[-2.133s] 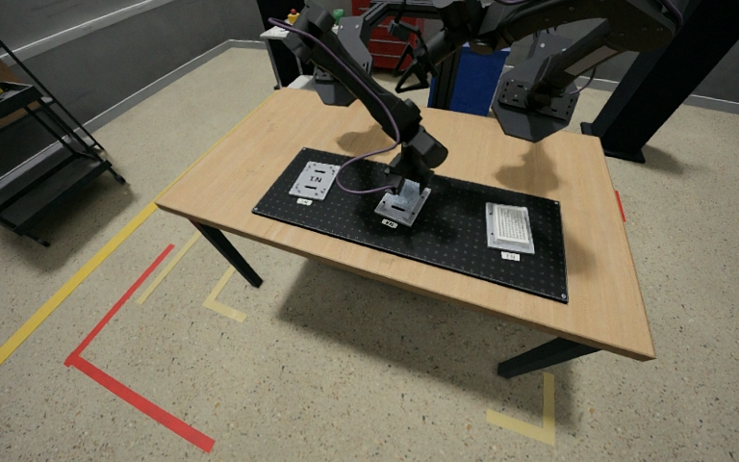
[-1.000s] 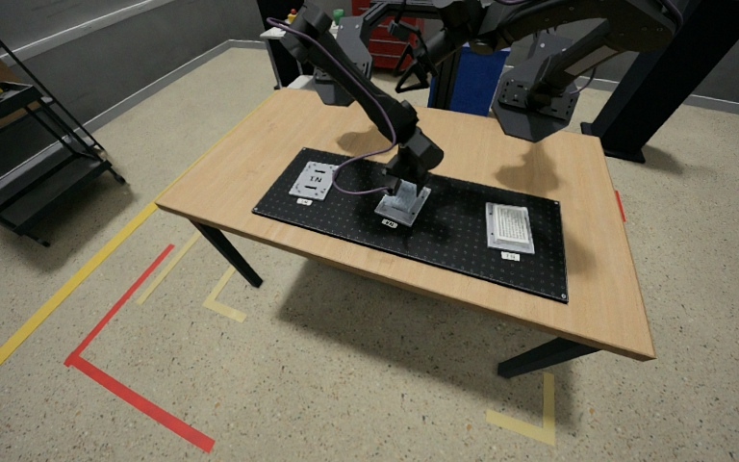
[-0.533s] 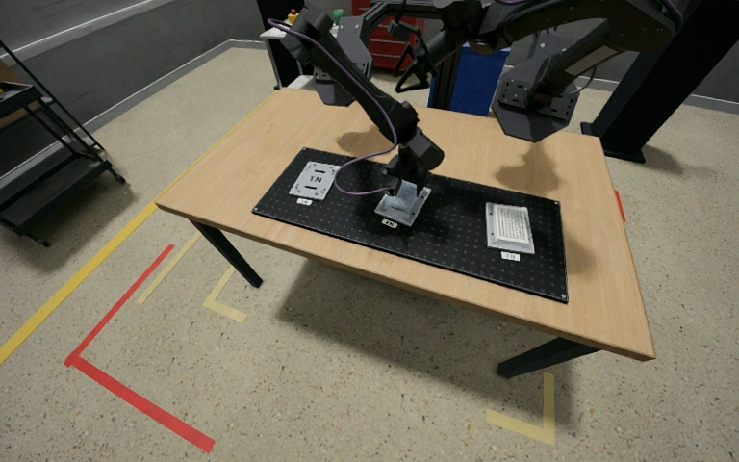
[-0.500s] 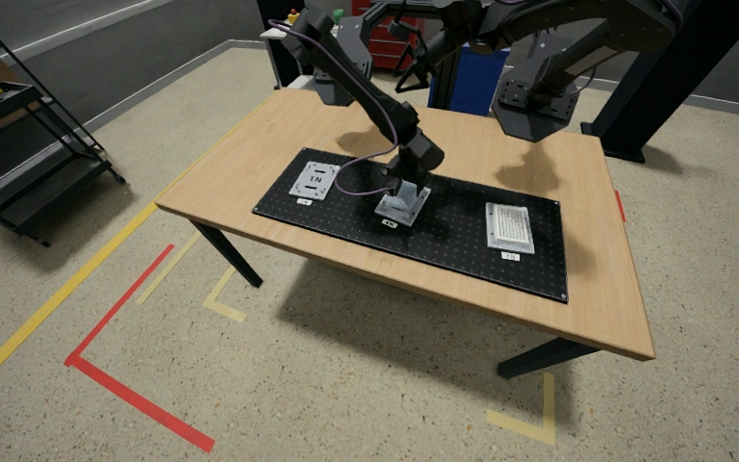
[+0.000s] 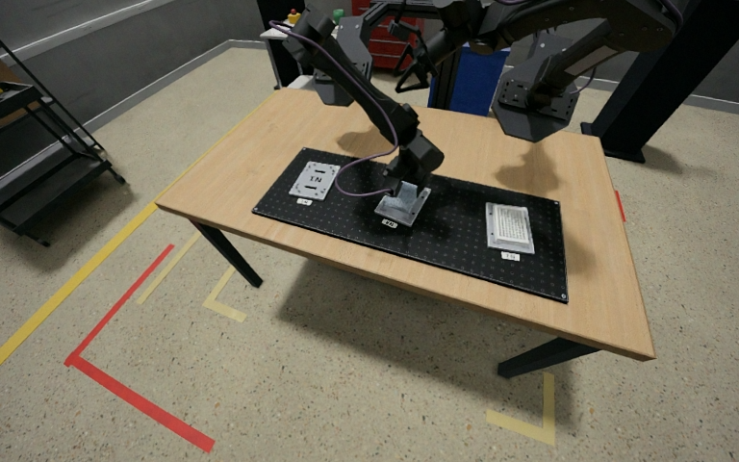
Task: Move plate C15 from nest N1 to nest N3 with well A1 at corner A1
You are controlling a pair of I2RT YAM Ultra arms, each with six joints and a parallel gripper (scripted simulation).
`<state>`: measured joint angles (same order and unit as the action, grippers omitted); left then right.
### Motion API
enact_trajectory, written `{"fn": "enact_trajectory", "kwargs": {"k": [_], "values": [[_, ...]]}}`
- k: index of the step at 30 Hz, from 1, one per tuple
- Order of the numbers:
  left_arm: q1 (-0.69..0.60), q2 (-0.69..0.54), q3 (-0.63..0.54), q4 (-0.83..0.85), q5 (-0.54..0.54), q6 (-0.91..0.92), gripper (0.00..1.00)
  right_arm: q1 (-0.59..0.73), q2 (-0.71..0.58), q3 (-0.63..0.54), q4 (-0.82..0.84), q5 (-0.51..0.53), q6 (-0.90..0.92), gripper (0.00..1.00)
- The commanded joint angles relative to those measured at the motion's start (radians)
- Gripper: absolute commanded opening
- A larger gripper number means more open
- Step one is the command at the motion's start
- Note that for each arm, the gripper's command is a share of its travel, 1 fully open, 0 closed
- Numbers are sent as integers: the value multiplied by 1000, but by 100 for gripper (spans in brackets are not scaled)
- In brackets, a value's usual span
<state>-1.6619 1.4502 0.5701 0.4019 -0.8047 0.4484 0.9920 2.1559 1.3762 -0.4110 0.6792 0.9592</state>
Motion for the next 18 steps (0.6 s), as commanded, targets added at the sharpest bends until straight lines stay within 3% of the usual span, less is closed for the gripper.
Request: {"fn": "enact_trajectory", "kwargs": {"k": [1,18], "values": [[-5,5,-2,15,15,10,100,-2,10,-6,27,-9,-16,79],[-5,5,-2,15,15,10,100,-48,87,32,68,-19,-58,79]]}}
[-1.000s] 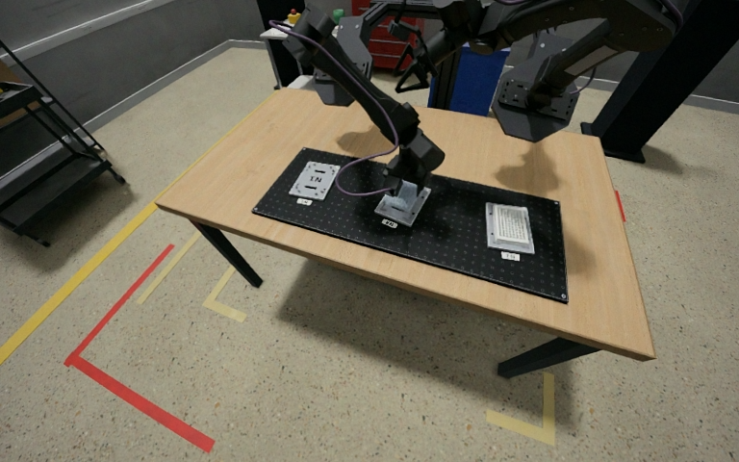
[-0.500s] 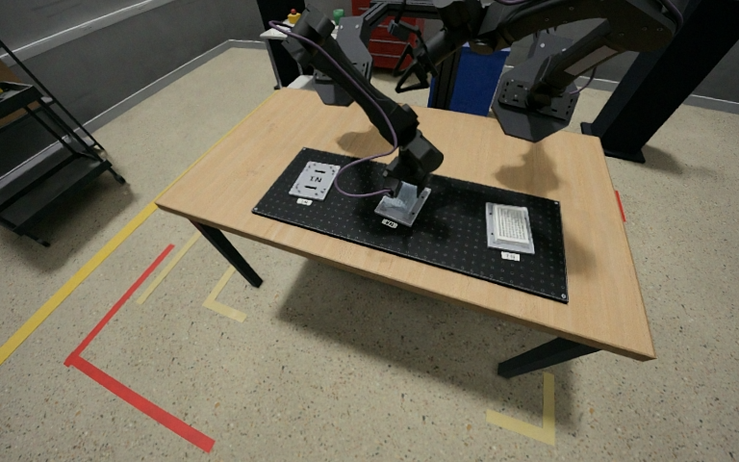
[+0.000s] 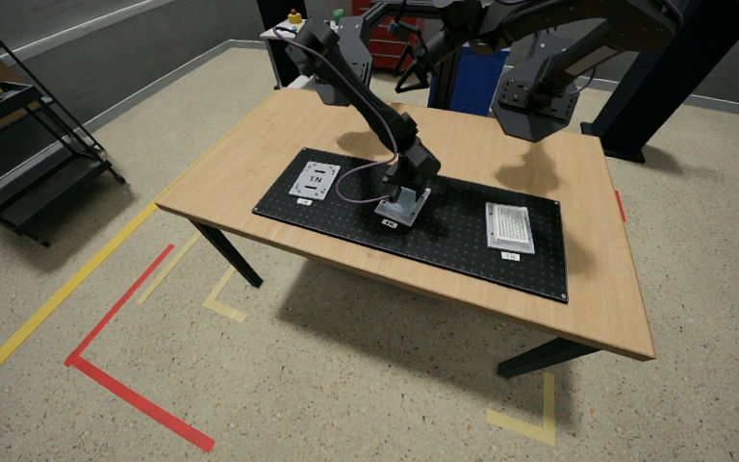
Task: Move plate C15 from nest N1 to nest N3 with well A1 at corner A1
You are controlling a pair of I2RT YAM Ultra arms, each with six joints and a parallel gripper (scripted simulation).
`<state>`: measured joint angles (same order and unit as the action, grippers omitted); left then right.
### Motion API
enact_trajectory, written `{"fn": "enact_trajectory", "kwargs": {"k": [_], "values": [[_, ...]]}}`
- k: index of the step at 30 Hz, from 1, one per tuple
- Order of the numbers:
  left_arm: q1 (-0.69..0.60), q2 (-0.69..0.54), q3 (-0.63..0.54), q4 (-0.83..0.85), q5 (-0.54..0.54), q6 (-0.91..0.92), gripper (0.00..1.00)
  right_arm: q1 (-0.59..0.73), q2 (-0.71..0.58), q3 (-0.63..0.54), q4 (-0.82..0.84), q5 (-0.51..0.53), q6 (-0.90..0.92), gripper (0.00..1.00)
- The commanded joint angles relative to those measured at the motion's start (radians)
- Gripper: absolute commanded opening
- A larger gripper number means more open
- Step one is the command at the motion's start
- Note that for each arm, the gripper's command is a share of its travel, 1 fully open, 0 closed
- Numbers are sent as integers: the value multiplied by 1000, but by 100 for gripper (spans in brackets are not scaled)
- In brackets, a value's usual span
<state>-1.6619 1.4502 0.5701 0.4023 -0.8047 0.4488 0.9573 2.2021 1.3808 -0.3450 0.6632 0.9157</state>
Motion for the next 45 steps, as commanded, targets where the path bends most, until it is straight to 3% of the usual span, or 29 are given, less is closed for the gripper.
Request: {"fn": "enact_trajectory", "kwargs": {"k": [1,14,16,32,39,45], "values": [[-5,5,-2,15,15,10,100,-14,42,28,1,-2,-7,79],[-5,5,-2,15,15,10,100,4,10,47,-63,9,9,79],[-5,5,-2,15,15,10,100,4,10,47,-63,9,8,100],[-5,5,-2,15,15,10,100,48,-63,38,-129,26,53,100],[-5,5,-2,15,15,10,100,107,-150,67,-245,44,119,100],[-5,5,-2,15,15,10,100,98,-110,44,-253,33,121,100]]}}
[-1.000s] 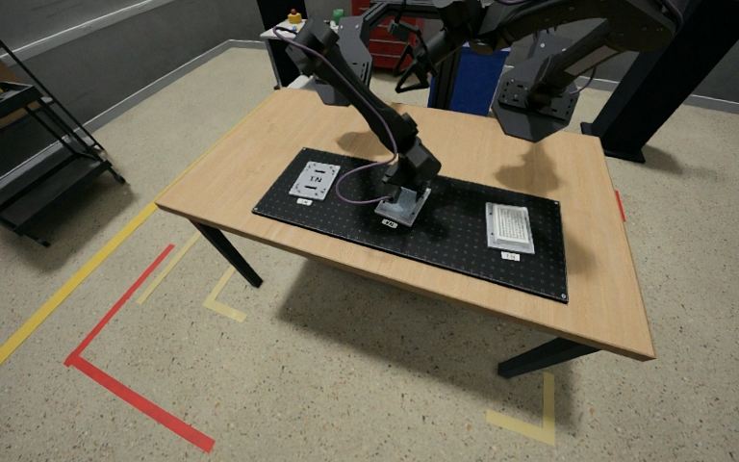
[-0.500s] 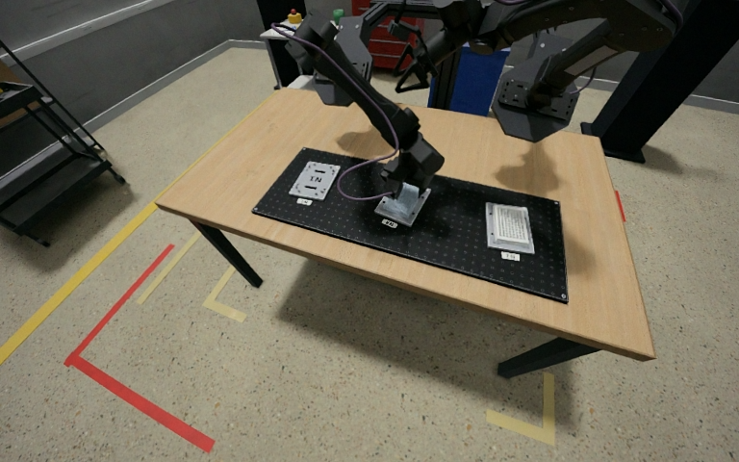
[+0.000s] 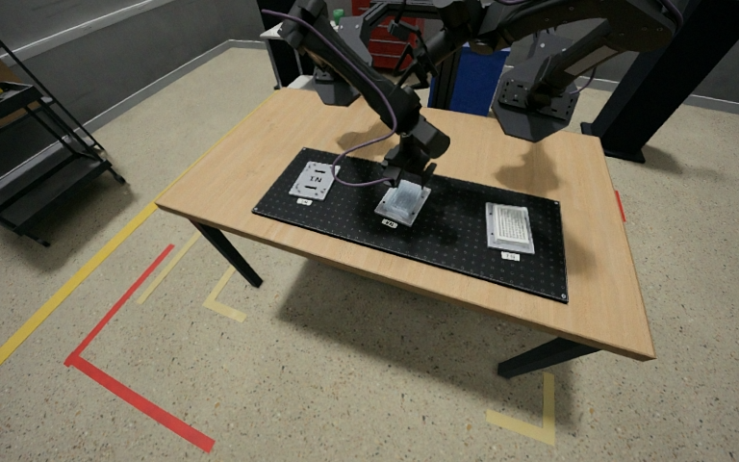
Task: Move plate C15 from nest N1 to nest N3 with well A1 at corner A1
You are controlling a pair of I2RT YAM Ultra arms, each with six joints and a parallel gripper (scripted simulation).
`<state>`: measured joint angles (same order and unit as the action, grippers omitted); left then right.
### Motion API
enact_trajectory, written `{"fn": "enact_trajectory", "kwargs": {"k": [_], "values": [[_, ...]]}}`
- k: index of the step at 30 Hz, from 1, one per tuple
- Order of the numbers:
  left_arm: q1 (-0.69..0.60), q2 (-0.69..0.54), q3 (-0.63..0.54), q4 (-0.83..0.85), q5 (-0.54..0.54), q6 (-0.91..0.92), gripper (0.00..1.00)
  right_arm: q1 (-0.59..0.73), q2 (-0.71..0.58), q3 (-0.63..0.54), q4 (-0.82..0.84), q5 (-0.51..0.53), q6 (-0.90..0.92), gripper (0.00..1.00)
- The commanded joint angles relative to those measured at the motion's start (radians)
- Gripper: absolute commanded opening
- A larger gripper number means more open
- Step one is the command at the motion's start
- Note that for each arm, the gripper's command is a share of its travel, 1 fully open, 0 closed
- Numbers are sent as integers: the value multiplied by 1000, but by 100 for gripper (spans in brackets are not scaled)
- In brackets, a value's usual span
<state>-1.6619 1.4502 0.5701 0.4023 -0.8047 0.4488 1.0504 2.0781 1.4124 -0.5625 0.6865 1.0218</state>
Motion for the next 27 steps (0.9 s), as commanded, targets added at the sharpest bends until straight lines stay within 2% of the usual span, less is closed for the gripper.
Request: {"fn": "enact_trajectory", "kwargs": {"k": [1,5,8,18,20,27], "values": [[-5,5,-2,15,15,10,100,5,14,13,-36,10,15,100],[-5,5,-2,15,15,10,100,4,16,11,-33,6,5,100],[-5,5,-2,15,15,10,100,-3,4,8,3,-22,-76,100],[-5,5,-2,15,15,10,100,-54,-66,-96,134,-138,-558,100],[-5,5,-2,15,15,10,100,-54,-66,-96,134,-138,-558,100],[-5,5,-2,15,15,10,100,-94,-129,-194,256,-227,-902,100]]}}
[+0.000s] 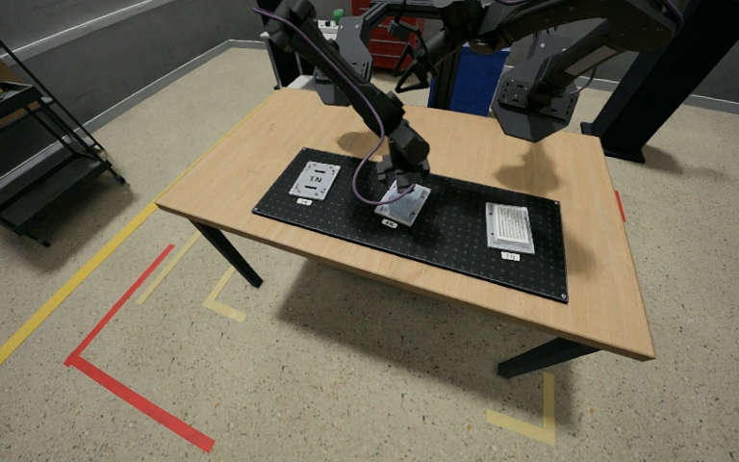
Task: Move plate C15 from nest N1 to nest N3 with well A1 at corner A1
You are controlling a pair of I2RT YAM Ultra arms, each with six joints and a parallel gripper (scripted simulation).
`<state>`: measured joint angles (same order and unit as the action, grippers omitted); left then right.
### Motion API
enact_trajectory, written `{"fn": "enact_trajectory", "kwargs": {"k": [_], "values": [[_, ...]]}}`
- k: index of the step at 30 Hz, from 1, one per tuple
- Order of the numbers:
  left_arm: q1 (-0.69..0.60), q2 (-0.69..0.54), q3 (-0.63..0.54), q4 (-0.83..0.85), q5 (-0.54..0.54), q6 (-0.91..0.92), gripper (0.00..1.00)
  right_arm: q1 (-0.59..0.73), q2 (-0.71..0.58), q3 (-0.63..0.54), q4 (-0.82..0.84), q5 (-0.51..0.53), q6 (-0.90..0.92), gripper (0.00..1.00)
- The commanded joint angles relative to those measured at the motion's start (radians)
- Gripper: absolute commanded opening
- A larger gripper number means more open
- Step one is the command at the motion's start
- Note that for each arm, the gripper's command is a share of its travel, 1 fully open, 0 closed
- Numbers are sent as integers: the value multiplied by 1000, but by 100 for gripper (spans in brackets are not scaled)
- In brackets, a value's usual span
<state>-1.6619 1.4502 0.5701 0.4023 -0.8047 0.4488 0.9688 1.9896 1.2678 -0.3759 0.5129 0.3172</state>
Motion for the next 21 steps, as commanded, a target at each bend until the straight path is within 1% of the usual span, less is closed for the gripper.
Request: {"fn": "enact_trajectory", "kwargs": {"k": [1,8,10,11,21], "values": [[-5,5,-2,15,15,10,100,-18,-49,-62,86,-66,-243,100],[-5,5,-2,15,15,10,100,-55,-107,-152,196,-147,-545,100],[-5,5,-2,15,15,10,100,-55,-107,-152,196,-147,-545,100],[-5,5,-2,15,15,10,100,-64,-118,-172,226,-172,-604,100],[-5,5,-2,15,15,10,100,-118,-201,-298,376,-284,-1049,100]]}}
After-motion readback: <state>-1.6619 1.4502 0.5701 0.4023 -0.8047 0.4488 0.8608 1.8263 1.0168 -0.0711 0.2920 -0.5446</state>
